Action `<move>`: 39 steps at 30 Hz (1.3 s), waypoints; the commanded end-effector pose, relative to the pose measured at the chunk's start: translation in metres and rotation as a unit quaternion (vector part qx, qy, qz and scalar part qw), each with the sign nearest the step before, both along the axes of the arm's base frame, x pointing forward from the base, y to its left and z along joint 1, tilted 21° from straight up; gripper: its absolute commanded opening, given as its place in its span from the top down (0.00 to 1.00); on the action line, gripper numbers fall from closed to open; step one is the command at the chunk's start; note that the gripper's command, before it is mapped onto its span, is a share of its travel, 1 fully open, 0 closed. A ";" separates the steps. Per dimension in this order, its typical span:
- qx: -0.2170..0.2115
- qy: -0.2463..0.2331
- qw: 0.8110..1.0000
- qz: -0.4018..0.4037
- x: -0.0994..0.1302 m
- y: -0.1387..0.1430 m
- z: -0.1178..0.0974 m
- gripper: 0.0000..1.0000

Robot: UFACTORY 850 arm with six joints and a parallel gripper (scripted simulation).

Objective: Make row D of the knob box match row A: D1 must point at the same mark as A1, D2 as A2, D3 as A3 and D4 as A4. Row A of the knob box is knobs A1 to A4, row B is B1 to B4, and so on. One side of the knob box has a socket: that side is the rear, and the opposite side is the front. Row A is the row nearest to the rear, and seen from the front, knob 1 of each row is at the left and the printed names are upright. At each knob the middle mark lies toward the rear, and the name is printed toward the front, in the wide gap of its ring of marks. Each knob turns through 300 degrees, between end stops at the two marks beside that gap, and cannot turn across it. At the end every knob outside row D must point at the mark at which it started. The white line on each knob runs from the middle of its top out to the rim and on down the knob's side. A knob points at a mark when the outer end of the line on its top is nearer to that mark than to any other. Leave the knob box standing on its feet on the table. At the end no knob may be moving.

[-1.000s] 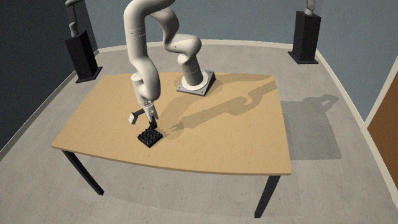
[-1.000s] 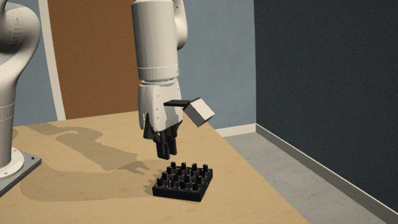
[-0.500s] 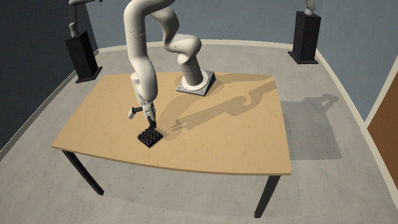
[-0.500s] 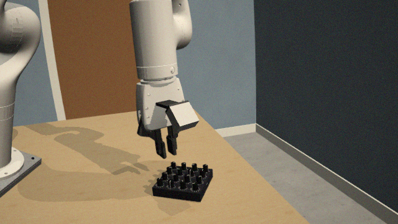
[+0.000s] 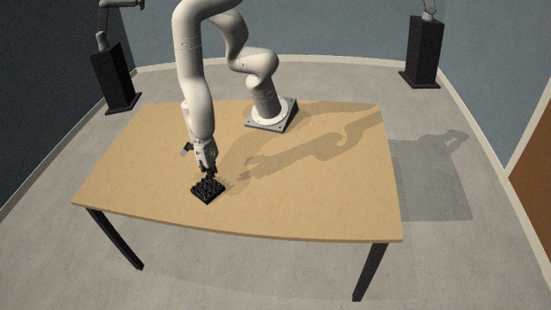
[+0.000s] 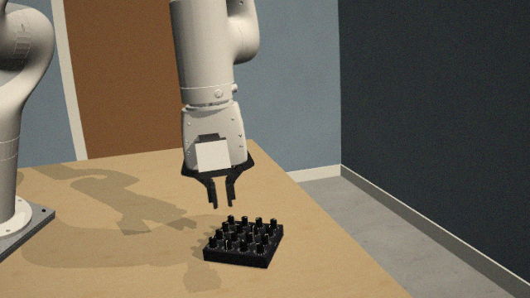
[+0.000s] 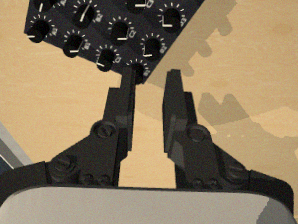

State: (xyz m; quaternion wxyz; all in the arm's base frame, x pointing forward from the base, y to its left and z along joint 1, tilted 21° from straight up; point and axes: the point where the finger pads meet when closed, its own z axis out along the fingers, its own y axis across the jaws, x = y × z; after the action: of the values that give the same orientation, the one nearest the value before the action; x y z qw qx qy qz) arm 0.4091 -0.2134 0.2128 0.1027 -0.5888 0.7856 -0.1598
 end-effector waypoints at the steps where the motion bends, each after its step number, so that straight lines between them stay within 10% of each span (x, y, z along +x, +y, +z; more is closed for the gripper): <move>1: 0.016 0.005 0.997 -0.076 0.000 0.000 0.002 0.81; 21: 0.097 -0.029 0.949 -0.299 -0.001 0.000 0.005 0.81; 39: 0.174 -0.063 0.839 -0.512 -0.002 0.001 0.008 0.81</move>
State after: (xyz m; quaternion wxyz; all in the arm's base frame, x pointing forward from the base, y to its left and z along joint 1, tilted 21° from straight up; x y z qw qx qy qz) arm 0.4068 -0.2124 0.2192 0.1832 -0.1201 0.9715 -0.0906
